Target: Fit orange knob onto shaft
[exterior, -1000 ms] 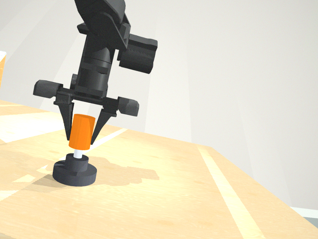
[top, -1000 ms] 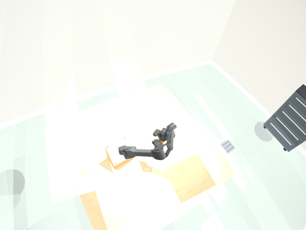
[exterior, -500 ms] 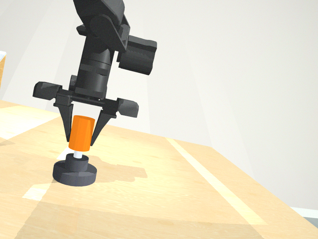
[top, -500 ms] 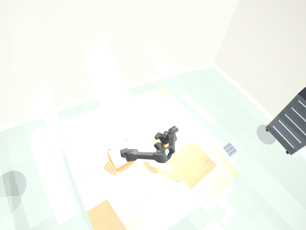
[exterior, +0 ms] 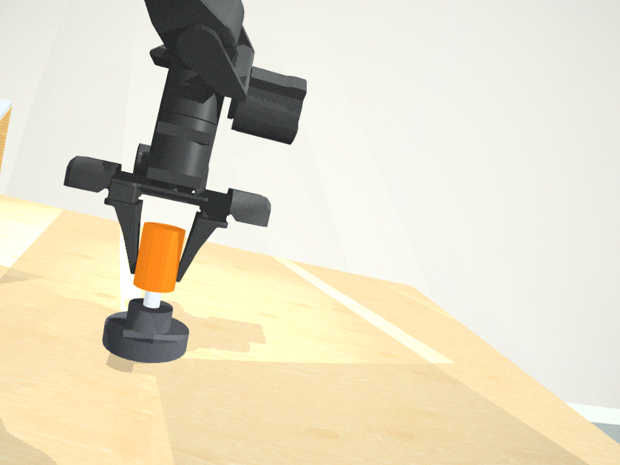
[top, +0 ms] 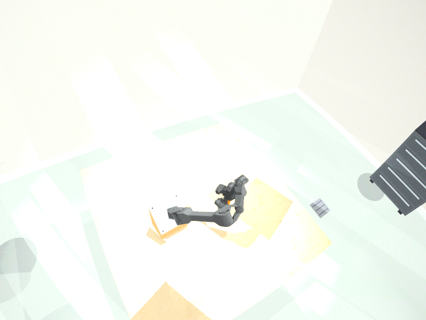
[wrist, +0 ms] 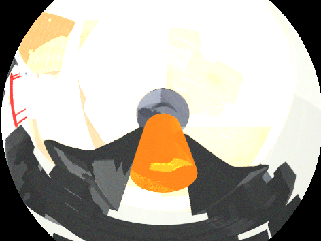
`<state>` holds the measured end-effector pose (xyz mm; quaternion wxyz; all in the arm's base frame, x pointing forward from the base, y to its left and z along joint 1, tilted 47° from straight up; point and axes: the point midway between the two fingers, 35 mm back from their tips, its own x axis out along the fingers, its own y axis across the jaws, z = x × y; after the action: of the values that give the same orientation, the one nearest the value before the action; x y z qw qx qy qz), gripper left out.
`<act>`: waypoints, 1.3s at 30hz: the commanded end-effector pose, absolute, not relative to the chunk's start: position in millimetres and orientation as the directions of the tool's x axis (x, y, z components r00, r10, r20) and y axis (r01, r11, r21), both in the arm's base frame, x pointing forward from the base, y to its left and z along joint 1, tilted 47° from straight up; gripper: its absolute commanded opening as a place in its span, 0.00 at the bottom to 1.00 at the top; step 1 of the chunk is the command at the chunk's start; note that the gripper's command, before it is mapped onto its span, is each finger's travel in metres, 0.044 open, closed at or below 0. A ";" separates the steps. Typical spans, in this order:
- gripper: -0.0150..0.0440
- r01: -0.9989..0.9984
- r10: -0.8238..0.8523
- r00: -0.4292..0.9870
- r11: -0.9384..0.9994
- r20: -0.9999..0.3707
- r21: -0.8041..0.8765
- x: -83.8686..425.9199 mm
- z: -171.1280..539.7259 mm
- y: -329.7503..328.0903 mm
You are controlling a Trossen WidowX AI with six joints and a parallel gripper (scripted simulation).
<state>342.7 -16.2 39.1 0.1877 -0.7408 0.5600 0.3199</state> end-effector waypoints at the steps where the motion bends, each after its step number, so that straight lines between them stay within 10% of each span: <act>1: 0.25 -0.938 -0.710 0.173 -0.330 -0.683 0.104 344.1 40.7 -13.8; 39: 0.25 -0.938 -0.710 0.173 -0.331 -0.682 0.106 346.8 26.3 -29.0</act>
<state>345.6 -27.5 27.9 0.1763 -0.7438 0.5540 0.3299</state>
